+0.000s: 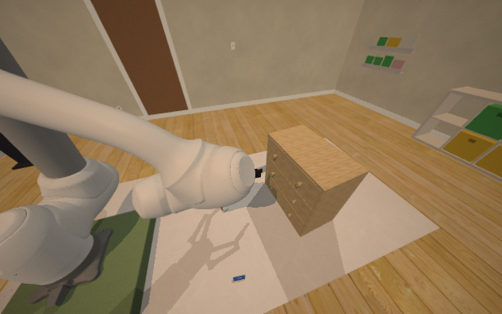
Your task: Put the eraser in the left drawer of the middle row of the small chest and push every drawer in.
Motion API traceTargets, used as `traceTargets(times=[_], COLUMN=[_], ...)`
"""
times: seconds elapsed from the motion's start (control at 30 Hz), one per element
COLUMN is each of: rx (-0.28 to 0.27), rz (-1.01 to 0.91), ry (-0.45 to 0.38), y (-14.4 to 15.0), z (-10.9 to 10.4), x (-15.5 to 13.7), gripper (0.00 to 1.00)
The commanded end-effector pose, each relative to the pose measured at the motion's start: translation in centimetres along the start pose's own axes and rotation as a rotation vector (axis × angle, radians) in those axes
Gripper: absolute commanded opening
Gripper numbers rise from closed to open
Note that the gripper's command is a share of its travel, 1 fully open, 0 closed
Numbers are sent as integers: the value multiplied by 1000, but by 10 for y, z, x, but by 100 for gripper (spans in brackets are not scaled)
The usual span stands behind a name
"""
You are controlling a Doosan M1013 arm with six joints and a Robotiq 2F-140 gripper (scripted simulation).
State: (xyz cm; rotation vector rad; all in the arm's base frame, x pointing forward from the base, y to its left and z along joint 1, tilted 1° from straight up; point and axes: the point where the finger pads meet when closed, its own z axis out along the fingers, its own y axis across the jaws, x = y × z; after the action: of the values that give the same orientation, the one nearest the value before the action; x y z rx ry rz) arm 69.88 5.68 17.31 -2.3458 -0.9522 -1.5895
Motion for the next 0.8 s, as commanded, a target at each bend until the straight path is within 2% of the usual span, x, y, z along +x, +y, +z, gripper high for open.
traceTargets(times=[0.0,0.6,0.7,0.77], rx=[0,2,31,78], rz=[0,-1,-19,-46], ry=[0,1,12,27], y=[0,0,-6,-15], z=[0,0,2,4], x=[0,1,11,27], gripper=[100,100,100,100])
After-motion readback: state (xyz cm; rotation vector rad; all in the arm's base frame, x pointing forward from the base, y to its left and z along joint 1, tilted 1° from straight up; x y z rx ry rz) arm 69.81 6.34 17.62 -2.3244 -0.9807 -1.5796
